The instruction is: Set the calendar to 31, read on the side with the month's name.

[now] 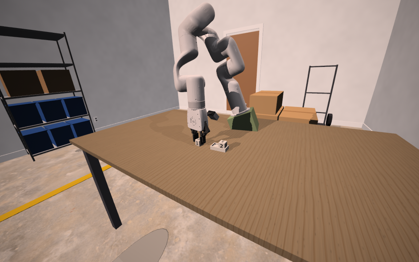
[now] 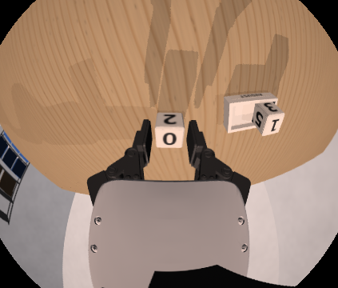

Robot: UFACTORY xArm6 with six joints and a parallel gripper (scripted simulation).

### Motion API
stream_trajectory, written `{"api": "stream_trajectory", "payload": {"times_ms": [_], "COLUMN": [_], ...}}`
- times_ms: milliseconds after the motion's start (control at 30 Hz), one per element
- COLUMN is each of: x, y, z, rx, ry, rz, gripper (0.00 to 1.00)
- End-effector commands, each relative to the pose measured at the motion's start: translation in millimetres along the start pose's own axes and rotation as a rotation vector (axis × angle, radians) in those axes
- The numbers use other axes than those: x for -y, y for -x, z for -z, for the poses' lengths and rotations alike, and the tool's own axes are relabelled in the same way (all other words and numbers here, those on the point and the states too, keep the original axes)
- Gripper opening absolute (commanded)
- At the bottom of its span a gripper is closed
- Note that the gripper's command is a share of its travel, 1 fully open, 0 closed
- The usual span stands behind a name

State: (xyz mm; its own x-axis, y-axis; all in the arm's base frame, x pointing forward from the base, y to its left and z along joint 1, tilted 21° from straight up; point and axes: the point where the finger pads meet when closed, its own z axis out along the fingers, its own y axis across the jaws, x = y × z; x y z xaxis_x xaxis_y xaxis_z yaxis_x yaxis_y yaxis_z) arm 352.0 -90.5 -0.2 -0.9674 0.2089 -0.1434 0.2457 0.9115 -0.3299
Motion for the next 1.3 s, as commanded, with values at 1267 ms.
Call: {"api": "stream_trajectory", "payload": {"times_ms": [1267], "x": [-0.1], "y": [1.5], "z": [-3.2], "rx": [0.004], "ry": [0.000], "rz": [-0.001], "gripper": [0.27]}}
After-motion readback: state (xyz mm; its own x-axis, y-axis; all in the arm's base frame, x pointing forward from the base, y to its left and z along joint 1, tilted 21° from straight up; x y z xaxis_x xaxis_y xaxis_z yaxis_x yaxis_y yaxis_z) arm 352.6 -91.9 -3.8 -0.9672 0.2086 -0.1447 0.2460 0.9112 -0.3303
